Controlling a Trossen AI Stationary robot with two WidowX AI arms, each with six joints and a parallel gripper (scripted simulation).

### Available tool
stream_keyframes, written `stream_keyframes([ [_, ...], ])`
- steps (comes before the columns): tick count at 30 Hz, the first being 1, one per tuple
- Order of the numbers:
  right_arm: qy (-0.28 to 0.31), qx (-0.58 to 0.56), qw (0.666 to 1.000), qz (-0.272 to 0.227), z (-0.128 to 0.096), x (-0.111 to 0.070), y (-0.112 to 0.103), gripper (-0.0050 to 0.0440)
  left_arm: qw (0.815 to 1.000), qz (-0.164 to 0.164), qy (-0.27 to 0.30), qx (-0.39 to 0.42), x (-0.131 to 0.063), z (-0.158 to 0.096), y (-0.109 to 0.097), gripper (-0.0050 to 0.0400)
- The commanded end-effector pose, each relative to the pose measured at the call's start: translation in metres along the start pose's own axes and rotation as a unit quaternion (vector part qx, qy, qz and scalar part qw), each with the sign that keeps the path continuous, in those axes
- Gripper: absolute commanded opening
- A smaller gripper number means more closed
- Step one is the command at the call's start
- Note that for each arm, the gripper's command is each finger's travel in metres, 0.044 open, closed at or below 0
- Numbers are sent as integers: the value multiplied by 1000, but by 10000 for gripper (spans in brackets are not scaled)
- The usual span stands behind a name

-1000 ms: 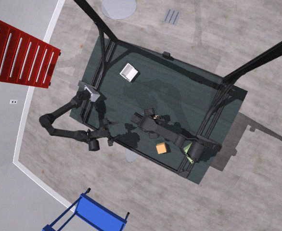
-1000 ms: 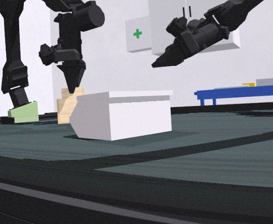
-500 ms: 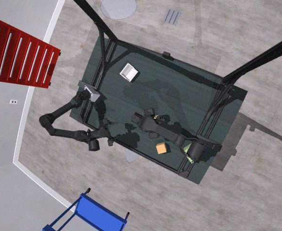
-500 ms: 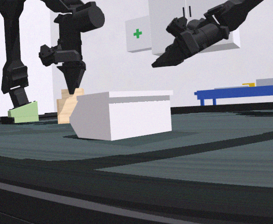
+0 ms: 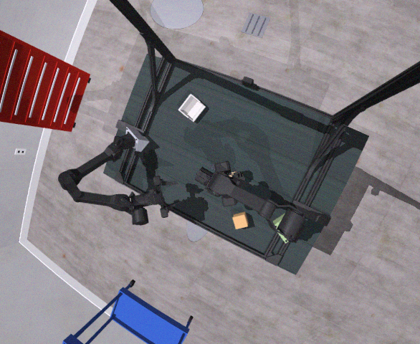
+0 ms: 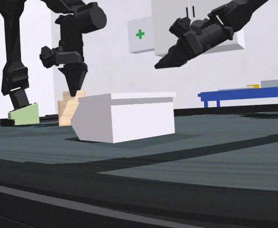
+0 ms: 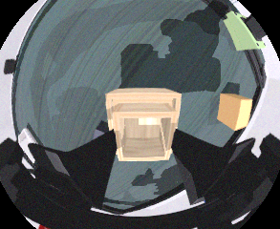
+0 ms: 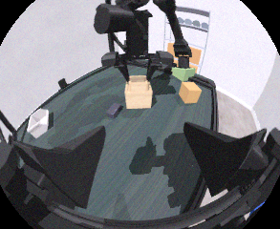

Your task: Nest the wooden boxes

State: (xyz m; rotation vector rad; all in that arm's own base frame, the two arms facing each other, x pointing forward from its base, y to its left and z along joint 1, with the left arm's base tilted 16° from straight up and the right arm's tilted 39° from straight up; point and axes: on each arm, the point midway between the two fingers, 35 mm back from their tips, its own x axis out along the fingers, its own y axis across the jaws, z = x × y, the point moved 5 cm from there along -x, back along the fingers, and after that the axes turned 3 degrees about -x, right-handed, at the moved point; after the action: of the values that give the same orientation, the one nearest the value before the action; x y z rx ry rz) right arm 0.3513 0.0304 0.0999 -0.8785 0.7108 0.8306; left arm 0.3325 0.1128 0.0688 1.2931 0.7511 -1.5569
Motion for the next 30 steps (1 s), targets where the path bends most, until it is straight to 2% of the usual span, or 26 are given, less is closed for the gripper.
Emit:
stream_keyframes([
  [1,-2,-1,1000,0,1,0,0,400,1000,-1,-2,-2,3,1,-1,0],
  [30,-2,-1,1000,0,1,0,0,400,1000,-1,-2,-2,5,0,0,0],
])
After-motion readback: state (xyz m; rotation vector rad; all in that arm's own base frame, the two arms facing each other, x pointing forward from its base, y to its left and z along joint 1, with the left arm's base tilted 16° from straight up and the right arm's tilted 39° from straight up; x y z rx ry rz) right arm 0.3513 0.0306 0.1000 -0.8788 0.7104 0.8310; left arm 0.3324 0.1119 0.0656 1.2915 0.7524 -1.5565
